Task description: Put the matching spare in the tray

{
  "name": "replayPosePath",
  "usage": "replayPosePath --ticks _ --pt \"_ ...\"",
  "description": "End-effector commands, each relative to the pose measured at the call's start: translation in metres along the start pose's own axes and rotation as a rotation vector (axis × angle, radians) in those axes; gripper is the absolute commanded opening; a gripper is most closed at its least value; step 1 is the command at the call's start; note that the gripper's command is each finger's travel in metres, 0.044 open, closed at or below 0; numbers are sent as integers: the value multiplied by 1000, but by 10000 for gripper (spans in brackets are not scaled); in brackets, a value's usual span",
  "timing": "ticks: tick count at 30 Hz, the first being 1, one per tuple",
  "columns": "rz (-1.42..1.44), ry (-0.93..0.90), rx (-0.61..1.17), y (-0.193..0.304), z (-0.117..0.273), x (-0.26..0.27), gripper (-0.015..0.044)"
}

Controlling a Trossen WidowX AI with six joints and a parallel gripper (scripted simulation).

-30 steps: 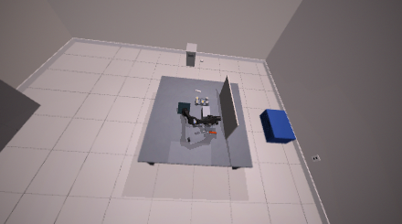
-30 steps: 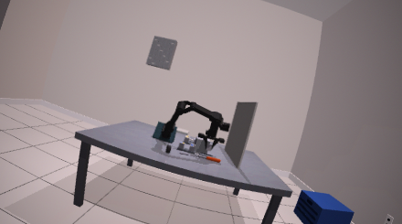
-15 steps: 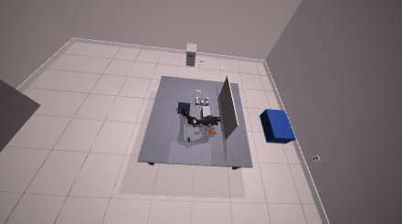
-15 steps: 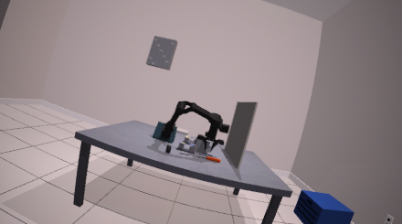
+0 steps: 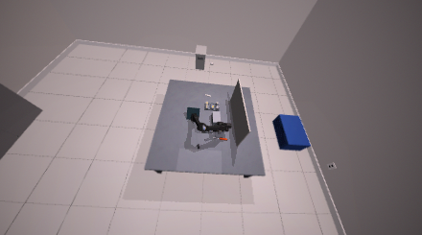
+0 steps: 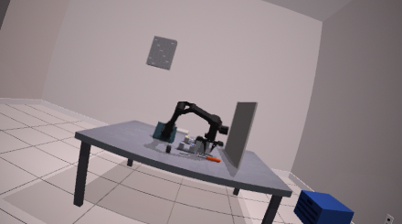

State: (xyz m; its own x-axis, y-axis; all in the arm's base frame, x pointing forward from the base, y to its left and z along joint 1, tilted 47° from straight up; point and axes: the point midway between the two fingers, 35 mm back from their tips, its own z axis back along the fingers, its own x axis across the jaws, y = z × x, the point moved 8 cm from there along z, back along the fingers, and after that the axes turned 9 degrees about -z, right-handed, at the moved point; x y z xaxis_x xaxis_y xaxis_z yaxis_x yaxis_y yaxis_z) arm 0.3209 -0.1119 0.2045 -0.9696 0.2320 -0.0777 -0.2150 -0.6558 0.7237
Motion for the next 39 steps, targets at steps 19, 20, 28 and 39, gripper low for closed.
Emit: replayPosePath --ticks 19,20,28,39 --pt "0 -1 0 0 -4 1 341" --pt "0 -1 0 0 -4 1 367" --pt "21 37 -6 0 58 1 440" --pt "40 78 -7 -1 98 6 440"
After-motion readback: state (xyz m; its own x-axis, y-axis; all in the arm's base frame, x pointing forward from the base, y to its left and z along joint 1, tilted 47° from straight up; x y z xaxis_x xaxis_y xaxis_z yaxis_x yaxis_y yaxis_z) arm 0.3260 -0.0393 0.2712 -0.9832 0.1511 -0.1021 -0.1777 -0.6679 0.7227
